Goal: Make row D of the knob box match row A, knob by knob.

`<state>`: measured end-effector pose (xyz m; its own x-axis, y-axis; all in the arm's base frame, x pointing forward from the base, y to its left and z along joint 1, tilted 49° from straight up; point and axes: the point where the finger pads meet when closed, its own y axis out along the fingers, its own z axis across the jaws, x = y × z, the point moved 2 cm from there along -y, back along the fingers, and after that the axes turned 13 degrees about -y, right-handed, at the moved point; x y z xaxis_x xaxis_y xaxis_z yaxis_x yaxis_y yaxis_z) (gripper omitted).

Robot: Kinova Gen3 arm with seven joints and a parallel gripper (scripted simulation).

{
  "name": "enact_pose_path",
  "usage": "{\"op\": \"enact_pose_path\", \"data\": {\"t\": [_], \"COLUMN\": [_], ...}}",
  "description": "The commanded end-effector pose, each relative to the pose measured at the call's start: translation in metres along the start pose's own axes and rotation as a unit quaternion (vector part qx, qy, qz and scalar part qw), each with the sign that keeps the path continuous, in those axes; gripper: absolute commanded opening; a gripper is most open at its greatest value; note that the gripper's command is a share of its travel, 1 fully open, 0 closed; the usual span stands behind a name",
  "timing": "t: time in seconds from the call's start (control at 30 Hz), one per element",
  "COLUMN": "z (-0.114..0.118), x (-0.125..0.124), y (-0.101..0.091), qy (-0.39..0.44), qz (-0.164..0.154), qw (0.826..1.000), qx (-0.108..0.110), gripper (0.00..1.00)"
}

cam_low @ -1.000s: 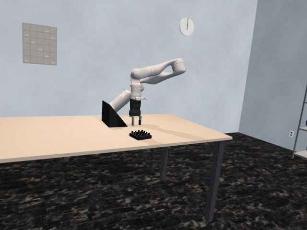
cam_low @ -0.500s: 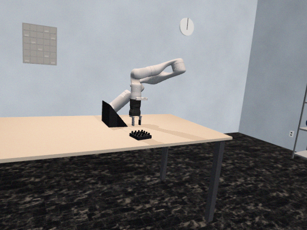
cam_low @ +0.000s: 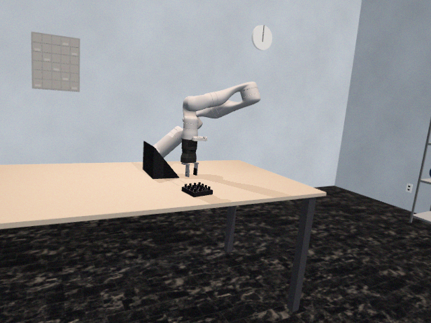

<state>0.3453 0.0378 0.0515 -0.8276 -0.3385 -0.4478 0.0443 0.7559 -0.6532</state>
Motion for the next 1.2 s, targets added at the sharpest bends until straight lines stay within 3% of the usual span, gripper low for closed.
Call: {"op": "enact_pose_path", "data": {"t": [0.0, 0.37, 0.57, 0.87, 0.93, 1.17], "z": [0.0014, -0.0003, -0.0012, -0.0016, -0.0016, -0.0001], "x": [0.0024, -0.0003, -0.0013, -0.0017, -0.0017, -0.0011], "y": [-0.0008, -0.0015, -0.0019, -0.0032, -0.0032, -0.0047], "qy": [-0.034, -0.149, -0.244, -0.403, -0.403, -0.531], "qz": [-0.004, -0.005, -0.005, -0.004, -0.004, -0.002], "qw": [0.999, 0.989, 0.97, 0.915, 0.915, 0.847], "qx": [0.0, -0.005, -0.009, -0.014, -0.014, -0.017], "gripper": [1.0, 1.0, 1.0, 1.0, 1.0, 1.0]}}
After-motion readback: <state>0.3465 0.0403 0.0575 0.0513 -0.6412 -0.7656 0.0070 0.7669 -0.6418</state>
